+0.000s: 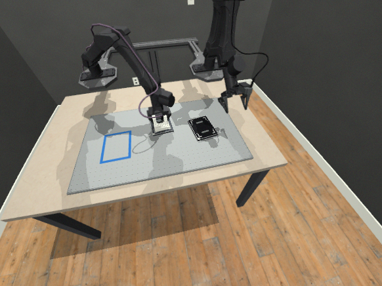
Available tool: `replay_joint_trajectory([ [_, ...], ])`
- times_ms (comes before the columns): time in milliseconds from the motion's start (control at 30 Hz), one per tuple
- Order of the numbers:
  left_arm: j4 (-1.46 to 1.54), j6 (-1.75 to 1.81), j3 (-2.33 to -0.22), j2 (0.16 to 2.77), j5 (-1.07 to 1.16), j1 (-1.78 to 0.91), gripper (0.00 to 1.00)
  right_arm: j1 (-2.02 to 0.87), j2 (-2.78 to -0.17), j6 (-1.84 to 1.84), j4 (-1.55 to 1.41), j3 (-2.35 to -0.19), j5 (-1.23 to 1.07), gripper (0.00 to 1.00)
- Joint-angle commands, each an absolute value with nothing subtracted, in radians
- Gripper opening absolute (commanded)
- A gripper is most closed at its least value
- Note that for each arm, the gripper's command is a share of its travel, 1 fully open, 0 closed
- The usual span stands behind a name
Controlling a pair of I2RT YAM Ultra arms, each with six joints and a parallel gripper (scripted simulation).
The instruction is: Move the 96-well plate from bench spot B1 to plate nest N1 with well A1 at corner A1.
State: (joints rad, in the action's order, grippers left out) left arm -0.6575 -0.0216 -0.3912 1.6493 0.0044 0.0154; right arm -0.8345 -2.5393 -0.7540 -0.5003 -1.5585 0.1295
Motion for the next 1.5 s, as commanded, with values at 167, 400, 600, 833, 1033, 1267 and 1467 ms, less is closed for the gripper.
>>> replay_joint_trajectory([
  [167,-0.646,-0.018,-0.369,1.626,0.012,0.024,1.0,-0.825,-2.577,-0.744,-0.445,-1.55,0.133,0.79],
  [400,-0.646,-0.018,-0.369,1.626,0.012,0.024,1.0,-0.825,-2.568,-0.744,-0.444,-1.543,0.133,0.79],
  [600,-0.646,-0.018,-0.369,1.626,0.012,0.024,1.0,-0.841,-2.531,-0.76,-0.494,-1.546,0.134,0.79],
  [833,-0.646,-0.018,-0.369,1.626,0.012,0.024,1.0,-0.846,-2.52,-0.764,-0.497,-1.542,0.134,1.0],
  [1033,-0.646,-0.018,-0.369,1.626,0.012,0.024,1.0,-0.86,-2.503,-0.773,-0.526,-1.526,0.144,1.0],
  [1267,-0.646,-0.018,-0.369,1.626,0.012,0.024,1.0,-0.865,-2.462,-0.778,-0.557,-1.517,0.136,1.0],
  [1467,-0.646,-0.018,-0.369,1.626,0.012,0.024,1.0,-0.866,-2.409,-0.779,-0.593,-1.499,0.151,1.0],
])
